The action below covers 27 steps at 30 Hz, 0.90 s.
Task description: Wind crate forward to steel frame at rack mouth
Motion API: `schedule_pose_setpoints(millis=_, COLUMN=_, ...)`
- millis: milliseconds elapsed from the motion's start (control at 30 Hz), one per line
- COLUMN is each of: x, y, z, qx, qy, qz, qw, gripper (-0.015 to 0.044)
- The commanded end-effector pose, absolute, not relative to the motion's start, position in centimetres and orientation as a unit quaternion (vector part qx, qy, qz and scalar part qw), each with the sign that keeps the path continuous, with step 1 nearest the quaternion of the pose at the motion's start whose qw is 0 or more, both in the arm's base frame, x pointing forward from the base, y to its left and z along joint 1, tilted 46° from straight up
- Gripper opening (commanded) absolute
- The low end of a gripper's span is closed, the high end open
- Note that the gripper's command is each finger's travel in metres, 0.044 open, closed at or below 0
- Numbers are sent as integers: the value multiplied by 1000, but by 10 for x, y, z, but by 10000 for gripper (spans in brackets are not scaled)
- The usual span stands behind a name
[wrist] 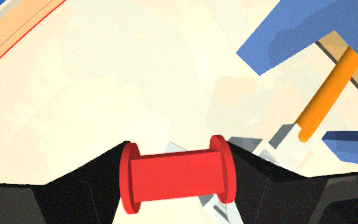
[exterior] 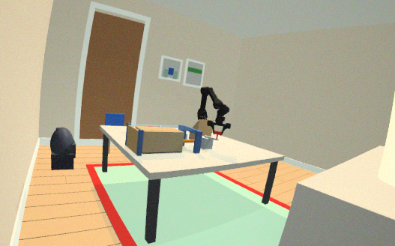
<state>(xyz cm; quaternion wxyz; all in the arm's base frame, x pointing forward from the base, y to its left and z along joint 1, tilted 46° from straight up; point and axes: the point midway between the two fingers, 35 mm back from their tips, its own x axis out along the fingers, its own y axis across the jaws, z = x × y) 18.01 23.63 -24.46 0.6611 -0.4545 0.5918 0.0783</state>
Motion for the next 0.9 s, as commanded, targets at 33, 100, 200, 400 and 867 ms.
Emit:
schedule_pose_setpoints(millis=33, x=180, y=236, z=-244, qx=-456, qy=591, qz=77, qw=661, gripper=0)
schedule_pose_setpoints(millis=100, x=180, y=236, z=-245, qx=-455, qy=592, qz=78, qw=661, gripper=26)
schedule_pose_setpoints(millis=200, x=180, y=236, z=-245, qx=-455, qy=592, qz=78, qw=661, gripper=105)
schedule_pose_setpoints(millis=400, x=180, y=236, z=-245, qx=-455, qy=592, qz=78, qw=661, gripper=263)
schedule_pose_setpoints(millis=867, x=182, y=255, z=-228, qx=-454, qy=592, qz=79, qw=661, gripper=335)
